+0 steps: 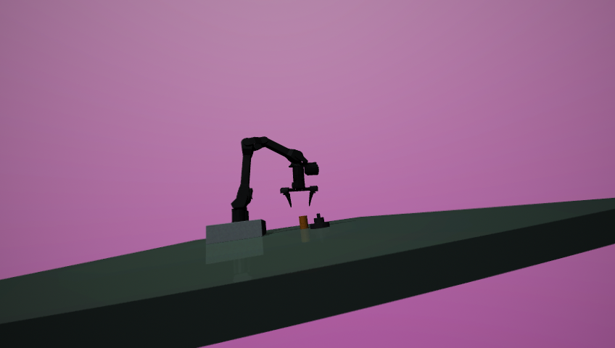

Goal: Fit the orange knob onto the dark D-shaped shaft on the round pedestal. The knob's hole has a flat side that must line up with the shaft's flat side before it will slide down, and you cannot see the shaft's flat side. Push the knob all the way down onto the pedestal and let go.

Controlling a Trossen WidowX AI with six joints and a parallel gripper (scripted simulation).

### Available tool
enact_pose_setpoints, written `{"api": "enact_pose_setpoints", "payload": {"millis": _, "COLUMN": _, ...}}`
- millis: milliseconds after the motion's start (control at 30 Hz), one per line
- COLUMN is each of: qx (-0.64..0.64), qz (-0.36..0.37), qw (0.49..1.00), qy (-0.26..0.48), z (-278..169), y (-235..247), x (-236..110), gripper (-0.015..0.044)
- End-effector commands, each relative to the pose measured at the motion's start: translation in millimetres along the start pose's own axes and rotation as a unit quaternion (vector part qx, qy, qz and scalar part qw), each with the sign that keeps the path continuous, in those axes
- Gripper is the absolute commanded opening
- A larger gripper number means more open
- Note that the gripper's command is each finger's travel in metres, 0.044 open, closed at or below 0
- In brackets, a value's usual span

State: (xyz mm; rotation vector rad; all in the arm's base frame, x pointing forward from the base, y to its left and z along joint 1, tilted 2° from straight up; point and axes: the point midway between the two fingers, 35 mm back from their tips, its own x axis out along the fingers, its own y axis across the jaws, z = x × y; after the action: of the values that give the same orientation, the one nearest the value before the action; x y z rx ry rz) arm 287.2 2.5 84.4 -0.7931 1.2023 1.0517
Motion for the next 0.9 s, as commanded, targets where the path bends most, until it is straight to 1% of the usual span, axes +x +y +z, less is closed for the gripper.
{"api": "enact_pose_setpoints", "payload": {"millis": 0, "qx": 0.003, "qz": -0.037, "qw": 0.995, "qy": 0.088, "z": 1.2, "y": -3.7, "x": -19.7, "gripper": 0.0440}}
{"api": "enact_pose_setpoints", "payload": {"millis": 300, "qx": 0.011, "qz": -0.038, "qw": 0.995, "qy": 0.088, "z": 1.2, "y": -3.7, "x": -19.7, "gripper": 0.0440}}
{"api": "enact_pose_setpoints", "payload": {"millis": 367, "qx": 0.076, "qz": -0.043, "qw": 0.993, "qy": 0.085, "z": 1.2, "y": -3.7, "x": -19.5, "gripper": 0.0440}}
{"api": "enact_pose_setpoints", "payload": {"millis": 433, "qx": 0.173, "qz": -0.052, "qw": 0.980, "qy": 0.080, "z": 1.1, "y": -3.7, "x": -19.2, "gripper": 0.0440}}
{"api": "enact_pose_setpoints", "payload": {"millis": 567, "qx": 0.363, "qz": -0.066, "qw": 0.927, "qy": 0.068, "z": 1.0, "y": -3.7, "x": -18.7, "gripper": 0.0440}}
{"api": "enact_pose_setpoints", "payload": {"millis": 733, "qx": 0.571, "qz": -0.081, "qw": 0.815, "qy": 0.051, "z": 0.9, "y": -3.8, "x": -18.1, "gripper": 0.0440}}
{"api": "enact_pose_setpoints", "payload": {"millis": 800, "qx": 0.598, "qz": -0.082, "qw": 0.796, "qy": 0.048, "z": 0.9, "y": -3.8, "x": -18.0, "gripper": 0.0440}}
{"api": "enact_pose_setpoints", "payload": {"millis": 867, "qx": 0.598, "qz": -0.082, "qw": 0.796, "qy": 0.048, "z": 0.9, "y": -3.8, "x": -18.0, "gripper": 0.0440}}
